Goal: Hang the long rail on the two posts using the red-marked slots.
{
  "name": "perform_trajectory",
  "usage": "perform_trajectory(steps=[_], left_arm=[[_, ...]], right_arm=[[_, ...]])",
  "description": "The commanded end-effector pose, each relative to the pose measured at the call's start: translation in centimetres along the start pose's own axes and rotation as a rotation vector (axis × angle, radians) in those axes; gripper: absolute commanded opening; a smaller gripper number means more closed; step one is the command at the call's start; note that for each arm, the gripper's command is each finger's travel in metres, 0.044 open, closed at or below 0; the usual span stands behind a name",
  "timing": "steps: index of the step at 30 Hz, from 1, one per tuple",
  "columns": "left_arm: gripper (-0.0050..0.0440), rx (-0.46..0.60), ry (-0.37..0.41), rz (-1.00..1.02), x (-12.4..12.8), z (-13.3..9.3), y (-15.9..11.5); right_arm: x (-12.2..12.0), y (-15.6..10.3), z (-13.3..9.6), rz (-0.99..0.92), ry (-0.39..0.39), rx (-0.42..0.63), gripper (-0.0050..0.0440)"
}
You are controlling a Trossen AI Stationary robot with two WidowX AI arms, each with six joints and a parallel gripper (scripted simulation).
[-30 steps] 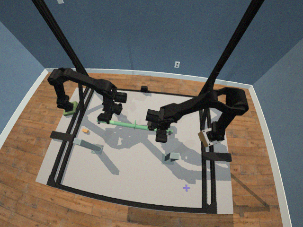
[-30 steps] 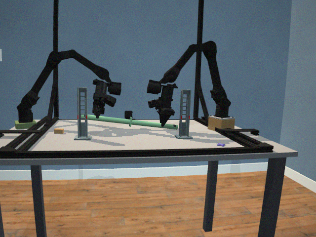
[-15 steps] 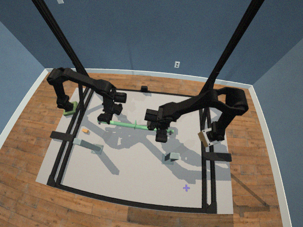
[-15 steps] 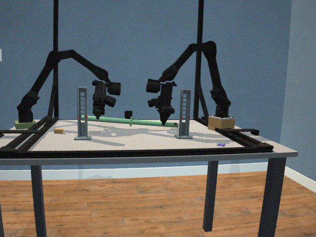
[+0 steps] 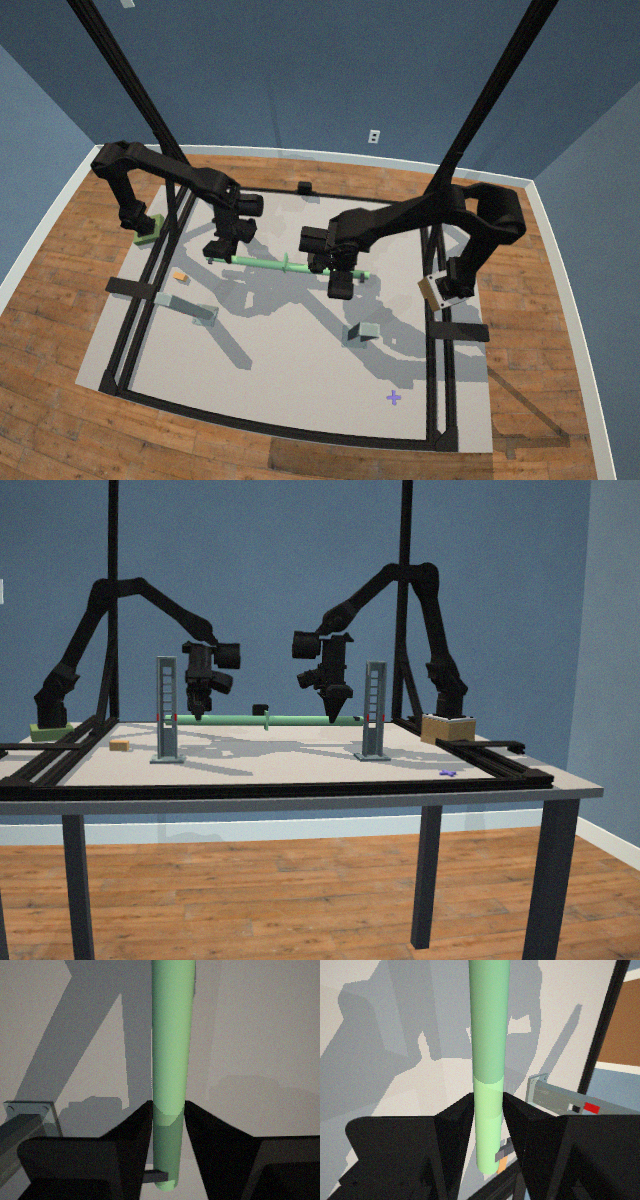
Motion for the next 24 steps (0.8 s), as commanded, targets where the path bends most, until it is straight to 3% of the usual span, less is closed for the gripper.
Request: perform_trajectory(steps=[1, 17, 24], left_arm=[[0.0, -0.001, 0.0, 0.0, 0.1, -0.4, 0.1], [0.0, 0.098, -0.004, -0.001, 0.0, 0.1, 1.0], [0.0, 0.103, -0.004, -0.001, 0.0, 0.1, 1.0]], right_arm=[[-0.1, -0.3, -0.1, 0.005, -0.002, -0.007, 0.0], [1.8, -0.7, 2.8, 0.055, 0.003, -0.082, 0.0], [1.9, -0.7, 2.9, 0.057, 0.003, -0.086, 0.0]])
Point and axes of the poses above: on each arm, the point midway between the two fingers, 35 mm back from their tips, its own z axis out along the fingers, its own x axis across the jaws, y = z × x, the point moved 7 cm from there along -z, back along the fingers, and after that the axes turned 2 degrees about z, right-handed, at the moved point
